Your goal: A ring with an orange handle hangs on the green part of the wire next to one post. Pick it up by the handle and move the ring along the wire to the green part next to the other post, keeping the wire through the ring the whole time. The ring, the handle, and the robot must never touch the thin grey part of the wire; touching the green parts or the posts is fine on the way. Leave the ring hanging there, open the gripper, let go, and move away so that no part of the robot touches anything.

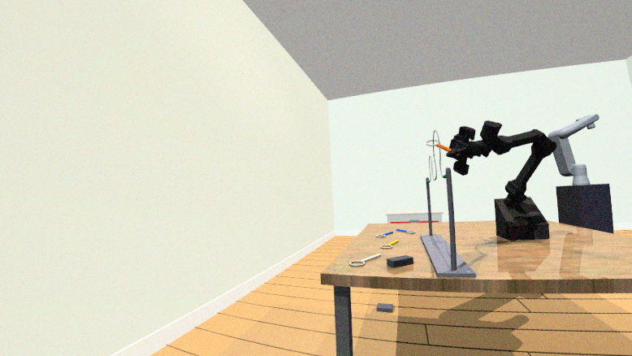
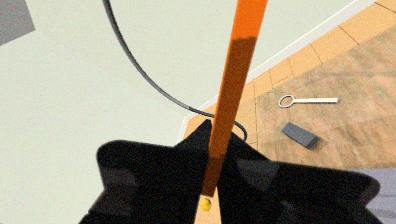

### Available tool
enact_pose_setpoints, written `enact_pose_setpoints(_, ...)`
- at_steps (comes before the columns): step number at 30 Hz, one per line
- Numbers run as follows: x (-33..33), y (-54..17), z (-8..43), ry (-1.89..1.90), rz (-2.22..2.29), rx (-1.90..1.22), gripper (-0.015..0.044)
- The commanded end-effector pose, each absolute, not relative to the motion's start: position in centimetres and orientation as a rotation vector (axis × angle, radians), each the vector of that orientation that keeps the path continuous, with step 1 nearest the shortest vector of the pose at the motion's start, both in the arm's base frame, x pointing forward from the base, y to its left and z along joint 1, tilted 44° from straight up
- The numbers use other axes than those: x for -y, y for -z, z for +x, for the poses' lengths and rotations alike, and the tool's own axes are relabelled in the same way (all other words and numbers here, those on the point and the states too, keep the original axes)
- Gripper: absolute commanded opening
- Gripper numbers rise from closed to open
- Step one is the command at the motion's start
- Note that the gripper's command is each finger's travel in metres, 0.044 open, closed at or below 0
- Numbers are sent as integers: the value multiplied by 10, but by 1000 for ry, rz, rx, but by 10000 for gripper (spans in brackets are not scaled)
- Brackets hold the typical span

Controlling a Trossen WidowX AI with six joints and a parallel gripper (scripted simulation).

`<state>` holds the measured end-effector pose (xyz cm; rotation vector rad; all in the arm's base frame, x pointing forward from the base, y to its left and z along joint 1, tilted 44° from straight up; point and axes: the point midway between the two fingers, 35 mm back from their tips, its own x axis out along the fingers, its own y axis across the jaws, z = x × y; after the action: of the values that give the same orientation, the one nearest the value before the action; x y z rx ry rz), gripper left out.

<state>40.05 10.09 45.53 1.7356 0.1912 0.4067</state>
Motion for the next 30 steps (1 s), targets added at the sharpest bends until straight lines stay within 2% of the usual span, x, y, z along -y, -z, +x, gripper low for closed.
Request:
enact_pose_setpoints(1,-99,-458,399,-418,1788,-166,-150)
enact_pose_setpoints(30,-94,-470,399,-503,2129,-46,-150)
